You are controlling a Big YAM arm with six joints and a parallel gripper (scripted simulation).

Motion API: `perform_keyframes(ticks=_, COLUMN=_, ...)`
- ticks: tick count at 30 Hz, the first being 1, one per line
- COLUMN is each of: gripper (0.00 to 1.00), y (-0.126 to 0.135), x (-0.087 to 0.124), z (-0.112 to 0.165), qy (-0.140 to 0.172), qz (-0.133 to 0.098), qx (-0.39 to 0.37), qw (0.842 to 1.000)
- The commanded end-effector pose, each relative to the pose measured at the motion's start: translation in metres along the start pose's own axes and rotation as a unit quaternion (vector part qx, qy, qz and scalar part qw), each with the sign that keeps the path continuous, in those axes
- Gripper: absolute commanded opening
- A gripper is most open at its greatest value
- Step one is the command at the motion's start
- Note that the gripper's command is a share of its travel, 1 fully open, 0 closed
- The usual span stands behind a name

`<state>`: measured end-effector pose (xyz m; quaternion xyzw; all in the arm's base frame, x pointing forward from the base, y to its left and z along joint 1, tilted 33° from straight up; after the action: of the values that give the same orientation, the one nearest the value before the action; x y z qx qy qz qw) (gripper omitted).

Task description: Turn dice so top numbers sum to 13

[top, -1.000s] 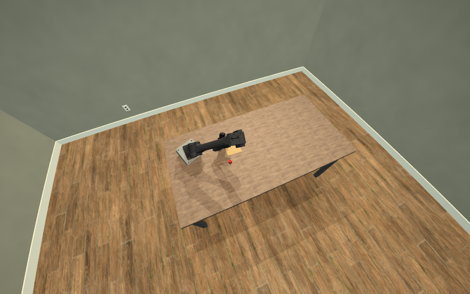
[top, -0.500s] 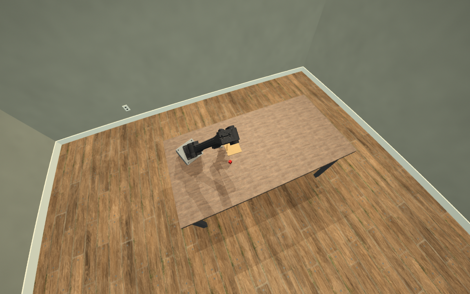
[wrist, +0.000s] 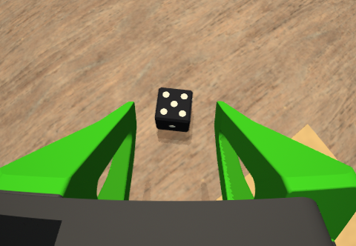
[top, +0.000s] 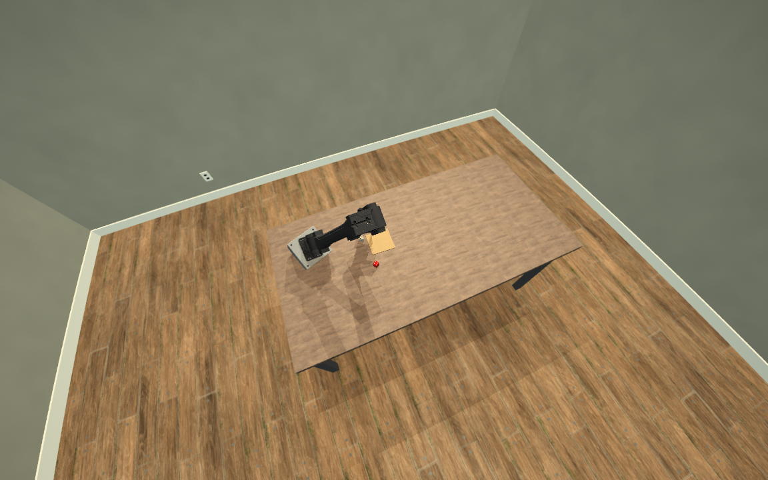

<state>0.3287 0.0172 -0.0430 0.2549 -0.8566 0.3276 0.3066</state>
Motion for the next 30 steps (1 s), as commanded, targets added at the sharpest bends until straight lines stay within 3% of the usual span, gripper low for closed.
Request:
perform_keyframes(ticks=1, gripper=0.39, y=-0.002, x=0.0, z=-0.023, qy=-0.005, qz=-0.002, qx=0.002, qw=1.0)
perform_keyframes(ticks=2, gripper=0.39, y=-0.002, x=0.0, z=-0.023, qy=-0.005, qz=-0.002, qx=0.002, qw=1.0)
perform_keyframes(ticks=4, gripper=0.39, y=-0.002, x=-0.003, z=-0.034, qy=0.033, qz=0.004, qx=0.002, qw=0.999)
perform_keyframes(ticks=9, gripper=0.39, y=-0.002, x=-0.012, z=-0.069, qy=0.16, qz=0.029, qx=0.002, qw=0.987)
perform_keyframes(ticks=13, gripper=0.39, y=0.006, x=-0.028, z=-0.089, qy=0.284, qz=0.036, qx=0.002, qw=0.958)
perform_keyframes(ticks=17, gripper=0.39, y=0.009, x=-0.038, z=-0.109, qy=0.378, qz=0.053, qx=0.006, qw=0.924)
perform_keyframes(ticks=19, gripper=0.39, y=0.009, x=-0.038, z=-0.109, qy=0.378, qz=0.053, qx=0.006, qw=0.924)
perform_keyframes(ticks=21, gripper=0.39, y=-0.001, x=-0.043, z=-0.108, qy=0.418, qz=0.06, qx=-0.01, qw=0.907)
perform_keyframes(ticks=24, gripper=0.39, y=0.012, x=-0.049, z=-0.122, qy=0.442, qz=0.058, qx=0.003, qw=0.895)
perform_keyframes(ticks=29, gripper=0.39, y=0.006, x=-0.048, z=-0.114, qy=0.462, qz=0.059, qx=-0.006, qw=0.885)
perform_keyframes(ticks=30, gripper=1.0, y=0.009, x=-0.044, z=-0.103, qy=0.472, qz=0.056, qx=-0.006, qw=0.88)
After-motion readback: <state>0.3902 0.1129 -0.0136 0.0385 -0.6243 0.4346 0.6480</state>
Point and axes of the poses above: the point where the finger pads meet when closed, its own x axis back along the fingers, its own y axis across the jaws, z = x × y, the point moved 6 cm from there along x, back along the fingers, and after that the axes turned 7 degrees about -x, right-handed, at the moved point
